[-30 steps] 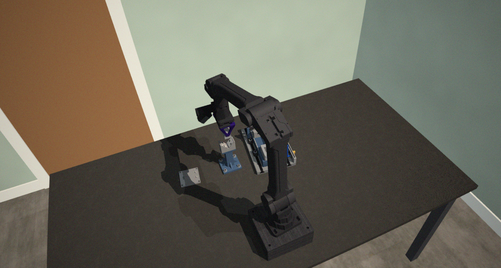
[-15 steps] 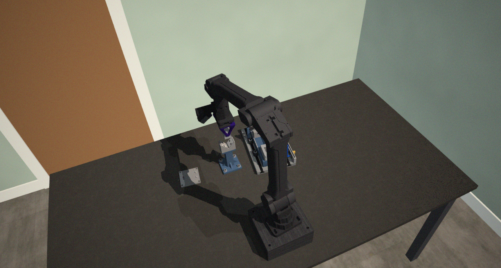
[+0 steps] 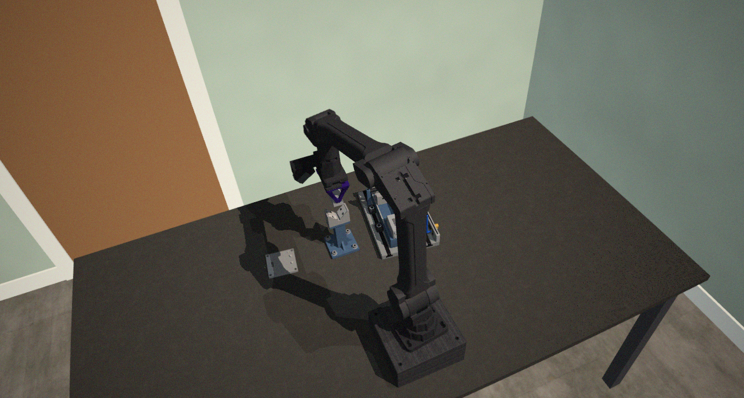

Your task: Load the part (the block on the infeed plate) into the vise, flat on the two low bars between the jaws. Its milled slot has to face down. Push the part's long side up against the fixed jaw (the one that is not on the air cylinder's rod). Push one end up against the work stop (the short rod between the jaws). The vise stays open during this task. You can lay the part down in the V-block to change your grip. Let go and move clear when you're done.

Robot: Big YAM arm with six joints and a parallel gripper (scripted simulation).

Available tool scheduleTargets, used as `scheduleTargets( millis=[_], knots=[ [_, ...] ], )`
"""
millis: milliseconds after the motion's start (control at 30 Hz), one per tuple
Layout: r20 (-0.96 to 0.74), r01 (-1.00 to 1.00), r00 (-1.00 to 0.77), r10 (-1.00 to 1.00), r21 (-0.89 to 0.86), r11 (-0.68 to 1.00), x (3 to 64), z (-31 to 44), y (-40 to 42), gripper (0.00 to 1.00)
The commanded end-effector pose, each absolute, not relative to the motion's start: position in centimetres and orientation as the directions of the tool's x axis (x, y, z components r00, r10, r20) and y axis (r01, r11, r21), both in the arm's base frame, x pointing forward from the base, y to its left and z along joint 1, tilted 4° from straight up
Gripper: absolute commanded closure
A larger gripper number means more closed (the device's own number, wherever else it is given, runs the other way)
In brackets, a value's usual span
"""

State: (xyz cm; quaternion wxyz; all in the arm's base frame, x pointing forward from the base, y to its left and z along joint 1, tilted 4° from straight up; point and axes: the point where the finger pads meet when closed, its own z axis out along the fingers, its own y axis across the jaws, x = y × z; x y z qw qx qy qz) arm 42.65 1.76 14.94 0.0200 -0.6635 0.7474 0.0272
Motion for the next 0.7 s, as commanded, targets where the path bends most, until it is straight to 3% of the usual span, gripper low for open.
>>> scheduleTargets(
  millis=[0,667],
  knots=[
    [-0.081,-0.991,-0.113,-0.99,-0.069,0.118,44.13,17.87,1.37,1.0],
    [-0.122,-0.991,-0.111,-0.986,-0.059,0.119,43.88,17.44,1.14,1.0]
  ],
)
